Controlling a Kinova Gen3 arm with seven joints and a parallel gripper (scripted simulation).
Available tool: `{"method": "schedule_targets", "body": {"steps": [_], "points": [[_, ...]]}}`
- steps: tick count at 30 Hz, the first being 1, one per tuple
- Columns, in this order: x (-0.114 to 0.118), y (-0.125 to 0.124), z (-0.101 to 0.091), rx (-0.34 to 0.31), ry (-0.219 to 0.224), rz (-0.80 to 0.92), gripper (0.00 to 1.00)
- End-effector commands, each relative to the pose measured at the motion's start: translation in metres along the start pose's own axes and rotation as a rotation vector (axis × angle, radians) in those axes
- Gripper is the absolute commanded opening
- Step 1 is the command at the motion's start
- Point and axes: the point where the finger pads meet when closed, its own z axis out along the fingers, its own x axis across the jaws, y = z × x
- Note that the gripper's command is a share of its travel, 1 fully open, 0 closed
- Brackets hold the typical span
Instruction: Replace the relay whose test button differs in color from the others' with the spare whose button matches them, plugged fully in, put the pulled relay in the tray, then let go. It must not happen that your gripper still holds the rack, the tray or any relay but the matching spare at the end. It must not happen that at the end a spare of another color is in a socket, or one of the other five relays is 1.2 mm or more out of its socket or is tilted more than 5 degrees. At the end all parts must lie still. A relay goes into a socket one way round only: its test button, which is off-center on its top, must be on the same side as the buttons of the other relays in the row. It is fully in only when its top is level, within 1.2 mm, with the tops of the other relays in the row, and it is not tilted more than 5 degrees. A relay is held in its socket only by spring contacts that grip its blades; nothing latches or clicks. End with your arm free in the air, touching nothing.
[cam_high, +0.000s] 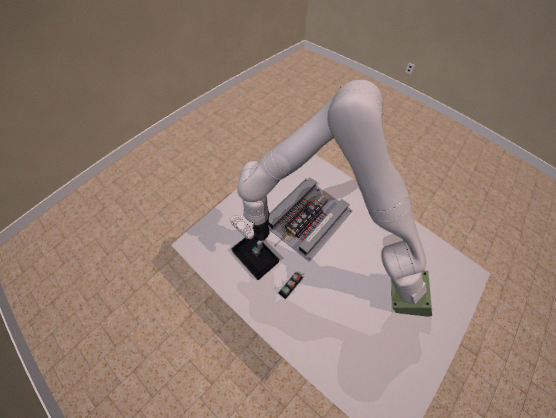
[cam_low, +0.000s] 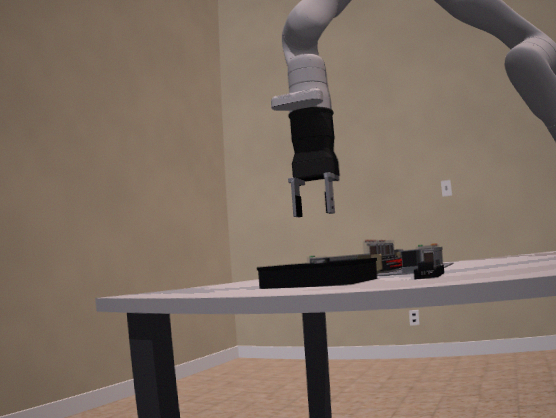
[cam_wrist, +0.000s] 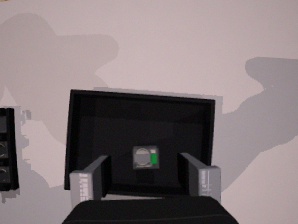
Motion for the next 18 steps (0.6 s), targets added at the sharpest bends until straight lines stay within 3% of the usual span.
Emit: {"method": "schedule_targets", "body": {"steps": [1, 13, 15, 16, 18], "points": [[-0.007, 0.006, -0.002, -0.006, 0.002, -0.001, 1.00], [-0.050, 0.020, -0.008, -0.005, 0.001, -0.028, 1.00], [-0.050, 0.020, -0.008, -0.005, 0.001, -0.028, 1.00], [-0.057, 0.005, -0.004, 0.015, -0.019, -0.049, 1.00], [-0.064, 0.009, -0.005, 0.012, -0.016, -0.046, 1.00]]}}
